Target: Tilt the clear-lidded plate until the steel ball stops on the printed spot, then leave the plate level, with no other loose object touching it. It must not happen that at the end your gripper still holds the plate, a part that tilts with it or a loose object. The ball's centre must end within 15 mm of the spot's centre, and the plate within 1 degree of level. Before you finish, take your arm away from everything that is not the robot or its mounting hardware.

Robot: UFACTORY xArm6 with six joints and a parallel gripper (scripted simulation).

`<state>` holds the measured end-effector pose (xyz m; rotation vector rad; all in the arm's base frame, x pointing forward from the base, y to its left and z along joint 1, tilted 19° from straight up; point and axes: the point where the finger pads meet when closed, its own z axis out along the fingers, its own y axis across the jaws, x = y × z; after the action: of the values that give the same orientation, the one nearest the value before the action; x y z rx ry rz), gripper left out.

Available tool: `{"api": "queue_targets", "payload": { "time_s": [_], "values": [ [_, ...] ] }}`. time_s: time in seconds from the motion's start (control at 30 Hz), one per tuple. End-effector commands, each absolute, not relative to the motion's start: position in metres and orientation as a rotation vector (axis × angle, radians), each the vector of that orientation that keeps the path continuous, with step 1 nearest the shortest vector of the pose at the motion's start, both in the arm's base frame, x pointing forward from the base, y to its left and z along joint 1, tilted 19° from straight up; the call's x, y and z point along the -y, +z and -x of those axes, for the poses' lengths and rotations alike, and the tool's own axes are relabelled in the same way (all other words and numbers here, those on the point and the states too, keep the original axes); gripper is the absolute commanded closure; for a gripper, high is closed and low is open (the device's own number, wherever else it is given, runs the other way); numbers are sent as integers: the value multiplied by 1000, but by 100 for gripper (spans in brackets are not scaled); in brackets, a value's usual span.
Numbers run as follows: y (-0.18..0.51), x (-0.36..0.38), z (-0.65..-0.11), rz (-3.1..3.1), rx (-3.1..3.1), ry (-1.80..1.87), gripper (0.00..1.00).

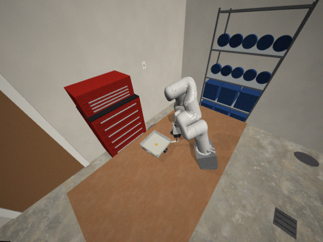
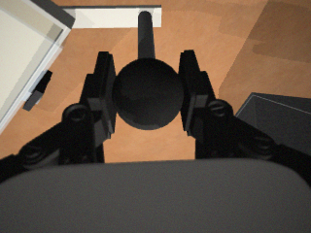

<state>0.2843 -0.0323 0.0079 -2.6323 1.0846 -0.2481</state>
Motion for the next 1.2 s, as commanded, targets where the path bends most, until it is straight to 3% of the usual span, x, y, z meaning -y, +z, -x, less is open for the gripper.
{"api": "queue_targets", "payload": {
  "time_s": [0.0,1.17],
  "values": [
    [9,35,-287,2633,-1085,-255,100],
    [10,36,-288,2633,-1085,-255,100]
  ]
}}
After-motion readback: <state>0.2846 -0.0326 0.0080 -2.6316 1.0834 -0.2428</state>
